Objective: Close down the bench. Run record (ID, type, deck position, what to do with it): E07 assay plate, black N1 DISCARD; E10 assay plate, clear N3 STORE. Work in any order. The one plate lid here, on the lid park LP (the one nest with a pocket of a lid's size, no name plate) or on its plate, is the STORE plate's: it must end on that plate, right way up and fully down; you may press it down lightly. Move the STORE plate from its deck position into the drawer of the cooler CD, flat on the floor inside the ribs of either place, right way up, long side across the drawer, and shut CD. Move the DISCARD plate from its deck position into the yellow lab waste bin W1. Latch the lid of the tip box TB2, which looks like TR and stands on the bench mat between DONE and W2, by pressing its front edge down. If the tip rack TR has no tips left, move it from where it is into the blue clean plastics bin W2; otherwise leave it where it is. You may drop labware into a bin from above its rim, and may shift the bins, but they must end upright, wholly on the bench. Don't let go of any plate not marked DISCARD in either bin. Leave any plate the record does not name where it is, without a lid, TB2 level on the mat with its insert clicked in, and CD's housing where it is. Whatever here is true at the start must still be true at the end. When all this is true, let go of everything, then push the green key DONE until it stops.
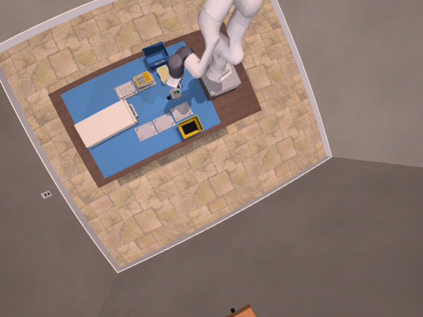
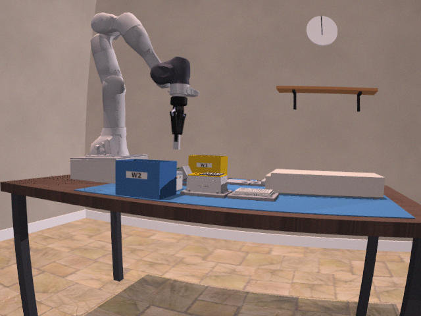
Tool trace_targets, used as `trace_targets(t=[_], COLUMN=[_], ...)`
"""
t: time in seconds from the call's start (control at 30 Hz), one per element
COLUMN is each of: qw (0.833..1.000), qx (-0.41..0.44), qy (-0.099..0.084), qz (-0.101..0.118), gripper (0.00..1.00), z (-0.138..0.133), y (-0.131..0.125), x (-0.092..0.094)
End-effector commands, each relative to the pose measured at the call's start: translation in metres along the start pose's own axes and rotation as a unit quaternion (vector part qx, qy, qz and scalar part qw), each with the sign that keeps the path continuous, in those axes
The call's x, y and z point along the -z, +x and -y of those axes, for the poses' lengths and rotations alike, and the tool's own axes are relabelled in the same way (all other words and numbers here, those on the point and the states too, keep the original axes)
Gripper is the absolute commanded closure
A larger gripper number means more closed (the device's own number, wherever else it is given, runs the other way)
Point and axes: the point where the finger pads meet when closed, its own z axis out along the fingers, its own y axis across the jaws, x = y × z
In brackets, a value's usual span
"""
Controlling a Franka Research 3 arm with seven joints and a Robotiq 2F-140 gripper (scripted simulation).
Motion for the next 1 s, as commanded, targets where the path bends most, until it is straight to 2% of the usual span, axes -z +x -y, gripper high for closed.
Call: trace_targets(t=[0.0, 0.67, 0.97], qw=[1.0, 1.0, 1.0], qx=[0.004, 0.004, 0.004], qy=[0.004, 0.004, 0.004], qz=[-0.008, -0.008, -0.008], gripper=[1.0, 1.0, 1.0], z=[0.003, 0.003, 0.003], y=[0.005, 0.005, 0.005], x=[-0.008, -0.055, -0.055])
